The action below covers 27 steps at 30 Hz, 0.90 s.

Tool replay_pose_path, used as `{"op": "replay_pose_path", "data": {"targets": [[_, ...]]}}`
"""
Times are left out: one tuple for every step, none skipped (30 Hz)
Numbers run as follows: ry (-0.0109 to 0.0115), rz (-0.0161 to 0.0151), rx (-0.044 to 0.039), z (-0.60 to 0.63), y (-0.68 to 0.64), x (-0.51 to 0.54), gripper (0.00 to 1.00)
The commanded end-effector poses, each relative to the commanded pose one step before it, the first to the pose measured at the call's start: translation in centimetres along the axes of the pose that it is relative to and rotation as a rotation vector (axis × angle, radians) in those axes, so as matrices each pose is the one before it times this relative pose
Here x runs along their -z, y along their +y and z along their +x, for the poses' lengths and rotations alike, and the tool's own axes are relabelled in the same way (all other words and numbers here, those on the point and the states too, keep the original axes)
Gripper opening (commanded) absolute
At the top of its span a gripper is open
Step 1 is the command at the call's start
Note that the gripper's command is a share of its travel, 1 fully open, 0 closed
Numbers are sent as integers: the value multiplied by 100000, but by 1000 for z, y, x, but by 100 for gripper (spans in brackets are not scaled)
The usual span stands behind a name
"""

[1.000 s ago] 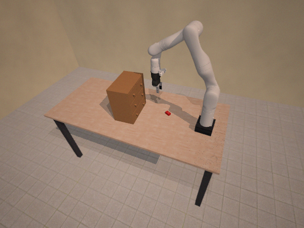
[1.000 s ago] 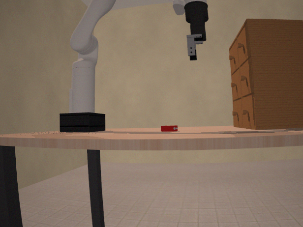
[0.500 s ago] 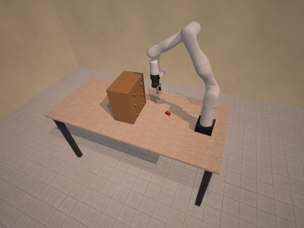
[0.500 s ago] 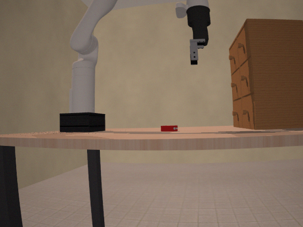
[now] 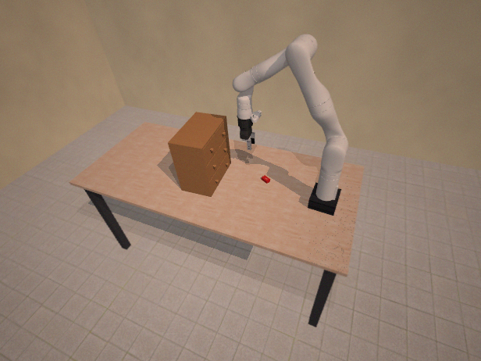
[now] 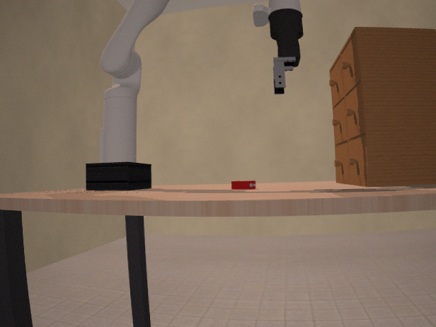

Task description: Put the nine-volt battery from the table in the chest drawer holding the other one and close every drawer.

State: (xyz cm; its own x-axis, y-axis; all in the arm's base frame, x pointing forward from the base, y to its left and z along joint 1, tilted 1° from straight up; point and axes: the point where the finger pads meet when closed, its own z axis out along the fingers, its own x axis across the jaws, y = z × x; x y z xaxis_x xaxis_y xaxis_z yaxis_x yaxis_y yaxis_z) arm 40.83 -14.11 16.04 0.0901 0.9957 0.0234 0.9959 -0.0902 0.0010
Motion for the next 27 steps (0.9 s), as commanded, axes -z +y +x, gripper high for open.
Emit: {"op": "replay_pose_path", "data": {"targets": [[-33,-238,-4,-11,46,69,100],[1,-34,0,0,3,-5,100],[1,-43,0,0,4,-6,100],[1,-54,1,0,5,-7,100],[1,-65,1,0,6,-9,100],[1,-76,1,0,7,-10,100],[1,-89,1,0,8,-12,100],[1,-103,1,0,9,-14,100],[1,-117,1,0,11,-16,100],[2,-132,1,0,12,-18,100],[2,-147,1,0,13,-20,100],[2,-163,1,0,15,-22,100],[0,0,0,0,0,0,100],[0,0,0,0,0,0,100],[2,-180,1,0,16,-24,100],[1,-197,1,0,18,-26,100],[1,-215,1,0,19,-28,100],[1,-233,1,0,20,-31,100],[1,-251,0,0,22,-33,100],[0,-270,0,0,23,-35,100],[0,-290,0,0,25,-37,100],[-1,-309,-1,0,26,-40,100],[-2,-329,-1,0,28,-42,100],[-3,-349,-2,0,29,-44,100],[-4,-369,-2,-1,31,-46,100],[-5,-390,-3,-1,32,-48,100],[-6,-410,-4,-1,33,-51,100]]}}
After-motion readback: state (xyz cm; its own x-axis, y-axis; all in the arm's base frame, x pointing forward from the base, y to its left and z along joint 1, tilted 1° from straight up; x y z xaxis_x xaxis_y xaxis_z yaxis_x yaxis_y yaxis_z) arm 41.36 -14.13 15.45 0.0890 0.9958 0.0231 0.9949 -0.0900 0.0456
